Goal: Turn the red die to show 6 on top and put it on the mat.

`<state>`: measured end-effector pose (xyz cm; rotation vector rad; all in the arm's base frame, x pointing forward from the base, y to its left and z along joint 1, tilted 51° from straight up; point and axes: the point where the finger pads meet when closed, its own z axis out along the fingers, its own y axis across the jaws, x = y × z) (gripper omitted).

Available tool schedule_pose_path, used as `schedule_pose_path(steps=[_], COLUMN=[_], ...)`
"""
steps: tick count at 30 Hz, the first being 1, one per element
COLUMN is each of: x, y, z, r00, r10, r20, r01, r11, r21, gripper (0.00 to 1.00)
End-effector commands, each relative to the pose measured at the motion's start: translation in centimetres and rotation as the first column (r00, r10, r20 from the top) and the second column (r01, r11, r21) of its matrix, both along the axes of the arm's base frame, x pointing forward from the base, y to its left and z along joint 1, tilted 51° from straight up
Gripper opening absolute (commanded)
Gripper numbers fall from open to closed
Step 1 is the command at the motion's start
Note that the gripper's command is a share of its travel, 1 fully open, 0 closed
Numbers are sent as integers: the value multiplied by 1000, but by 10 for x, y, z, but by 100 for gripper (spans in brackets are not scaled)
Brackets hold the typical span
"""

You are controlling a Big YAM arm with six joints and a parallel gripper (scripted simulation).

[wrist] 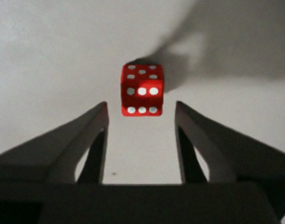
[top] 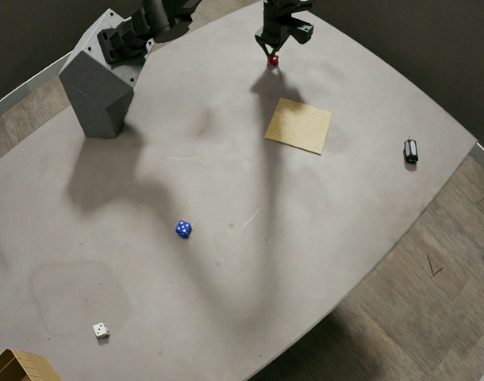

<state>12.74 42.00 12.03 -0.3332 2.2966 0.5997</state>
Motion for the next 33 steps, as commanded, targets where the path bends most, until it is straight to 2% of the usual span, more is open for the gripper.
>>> schedule_pose_path(steps=[1, 33], x=[7, 7], y=[3, 2], z=[2, 5], r00=[1000, 1000], r10=[-9, -8], r20=[1, 2], r01=[9, 8], r11=[1000, 1000], r21=[1, 7], gripper=[39, 39])
